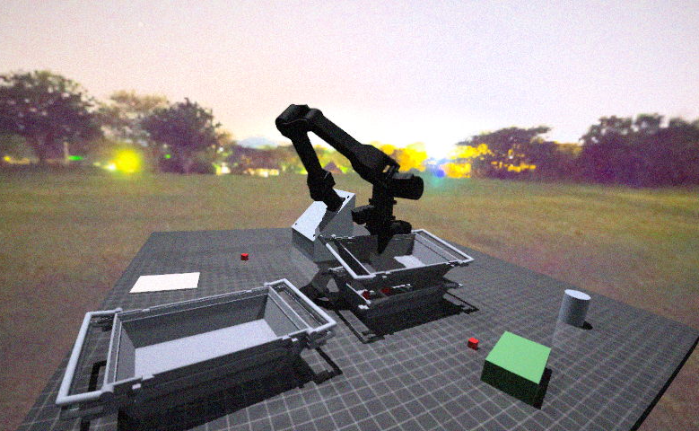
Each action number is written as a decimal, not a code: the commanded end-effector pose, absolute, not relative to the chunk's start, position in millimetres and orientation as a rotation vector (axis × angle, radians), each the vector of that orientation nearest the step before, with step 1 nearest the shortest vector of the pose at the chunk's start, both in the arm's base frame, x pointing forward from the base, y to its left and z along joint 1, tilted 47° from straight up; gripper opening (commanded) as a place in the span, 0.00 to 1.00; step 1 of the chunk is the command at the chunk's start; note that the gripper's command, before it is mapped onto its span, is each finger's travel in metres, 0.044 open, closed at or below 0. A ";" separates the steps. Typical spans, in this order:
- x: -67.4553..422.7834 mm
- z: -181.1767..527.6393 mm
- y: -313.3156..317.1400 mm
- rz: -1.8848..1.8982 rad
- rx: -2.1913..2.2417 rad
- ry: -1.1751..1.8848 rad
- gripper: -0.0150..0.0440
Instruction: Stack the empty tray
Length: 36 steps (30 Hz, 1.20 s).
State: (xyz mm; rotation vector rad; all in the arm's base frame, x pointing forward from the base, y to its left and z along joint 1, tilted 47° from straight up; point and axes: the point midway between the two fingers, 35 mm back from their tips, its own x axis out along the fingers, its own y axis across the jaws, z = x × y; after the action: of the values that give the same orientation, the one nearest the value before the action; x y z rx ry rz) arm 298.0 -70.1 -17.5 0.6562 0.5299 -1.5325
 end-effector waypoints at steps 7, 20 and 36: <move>293.4 -20.8 -74.2 -1.547 0.649 0.542 0.25; 290.9 -27.1 -80.0 -1.547 0.648 0.541 0.25; 290.9 -27.1 -80.0 -1.547 0.648 0.541 0.25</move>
State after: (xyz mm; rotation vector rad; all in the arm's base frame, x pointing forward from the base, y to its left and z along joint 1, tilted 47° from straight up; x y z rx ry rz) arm 295.2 -76.5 -24.6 0.6561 0.5294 -1.5312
